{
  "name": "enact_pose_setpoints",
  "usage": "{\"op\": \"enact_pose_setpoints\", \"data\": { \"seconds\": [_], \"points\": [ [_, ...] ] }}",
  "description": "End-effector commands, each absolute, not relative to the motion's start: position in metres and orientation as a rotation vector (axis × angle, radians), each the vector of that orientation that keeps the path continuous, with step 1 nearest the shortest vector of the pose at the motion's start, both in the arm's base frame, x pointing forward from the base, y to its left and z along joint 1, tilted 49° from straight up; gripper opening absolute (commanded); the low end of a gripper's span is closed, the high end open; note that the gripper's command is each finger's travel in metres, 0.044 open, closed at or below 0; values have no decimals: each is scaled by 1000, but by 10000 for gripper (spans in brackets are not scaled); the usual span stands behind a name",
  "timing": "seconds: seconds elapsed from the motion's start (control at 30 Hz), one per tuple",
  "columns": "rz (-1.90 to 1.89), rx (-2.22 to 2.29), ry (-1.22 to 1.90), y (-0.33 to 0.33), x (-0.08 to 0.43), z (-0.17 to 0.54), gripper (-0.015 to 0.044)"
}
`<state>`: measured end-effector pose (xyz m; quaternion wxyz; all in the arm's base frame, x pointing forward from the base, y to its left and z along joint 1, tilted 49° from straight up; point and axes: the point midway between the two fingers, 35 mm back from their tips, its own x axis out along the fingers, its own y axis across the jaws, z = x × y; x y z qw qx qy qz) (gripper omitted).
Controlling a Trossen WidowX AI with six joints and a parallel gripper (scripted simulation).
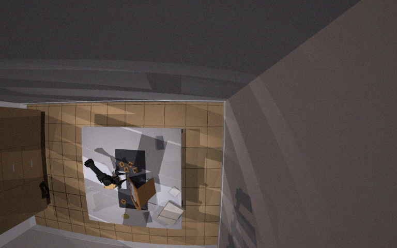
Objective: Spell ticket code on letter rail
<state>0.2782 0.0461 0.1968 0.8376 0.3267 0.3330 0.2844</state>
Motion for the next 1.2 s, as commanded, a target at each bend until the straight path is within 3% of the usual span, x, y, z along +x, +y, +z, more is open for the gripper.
{"op": "enact_pose_setpoints", "data": {
  "seconds": [0.0, 1.17],
  "points": [
    [596, 699, 714, 56, 286, 188, 0],
    [599, 705, 705, 65, 297, 179, 0]
  ]
}}
